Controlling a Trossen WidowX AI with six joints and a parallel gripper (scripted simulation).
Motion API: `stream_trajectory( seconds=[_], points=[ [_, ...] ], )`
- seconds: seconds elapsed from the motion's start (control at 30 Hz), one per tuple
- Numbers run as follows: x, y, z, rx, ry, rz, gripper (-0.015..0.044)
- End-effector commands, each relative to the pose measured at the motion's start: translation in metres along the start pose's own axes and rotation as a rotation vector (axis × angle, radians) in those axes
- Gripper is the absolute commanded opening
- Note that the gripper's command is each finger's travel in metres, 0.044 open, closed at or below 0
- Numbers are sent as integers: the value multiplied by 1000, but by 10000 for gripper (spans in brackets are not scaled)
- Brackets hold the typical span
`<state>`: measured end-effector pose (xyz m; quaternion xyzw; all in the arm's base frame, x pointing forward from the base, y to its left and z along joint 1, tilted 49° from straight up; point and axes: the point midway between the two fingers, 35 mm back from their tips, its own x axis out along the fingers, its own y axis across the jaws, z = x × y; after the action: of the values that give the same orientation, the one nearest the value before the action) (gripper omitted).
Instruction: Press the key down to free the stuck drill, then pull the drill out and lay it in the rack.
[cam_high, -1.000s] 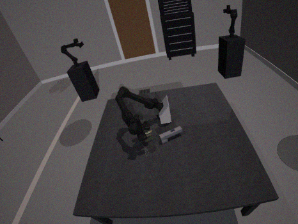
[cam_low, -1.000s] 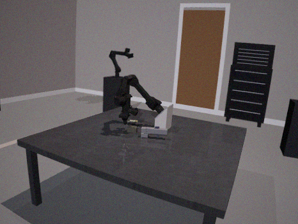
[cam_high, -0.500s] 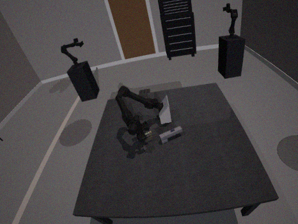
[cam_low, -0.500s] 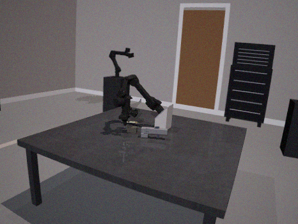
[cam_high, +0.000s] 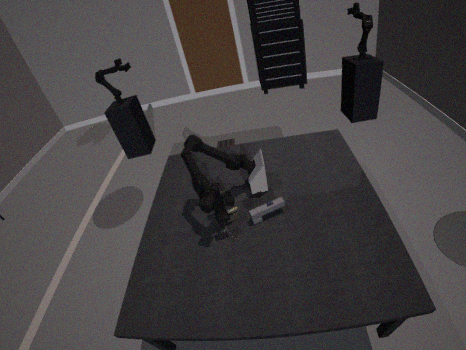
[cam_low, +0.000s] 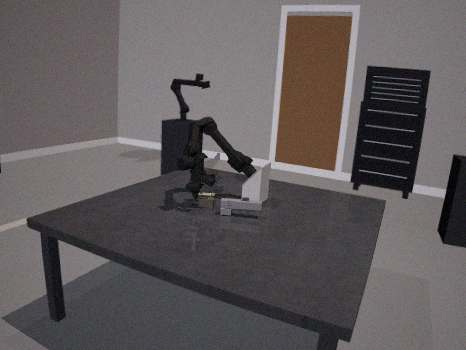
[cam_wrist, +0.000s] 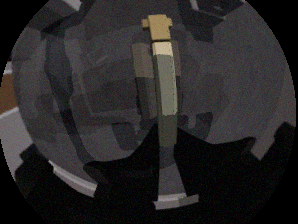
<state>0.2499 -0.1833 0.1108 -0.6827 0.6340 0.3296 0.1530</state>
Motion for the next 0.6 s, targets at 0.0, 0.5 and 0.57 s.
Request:
stream_trajectory(
  seconds=[0.0, 0.5, 0.57],
  points=[
    [5, 0, 1, -8, -6, 1, 0],
    [21, 0, 0, -8, -5, 2, 0],
    [23, 0, 1, -8, -5, 2, 0]
  ],
)
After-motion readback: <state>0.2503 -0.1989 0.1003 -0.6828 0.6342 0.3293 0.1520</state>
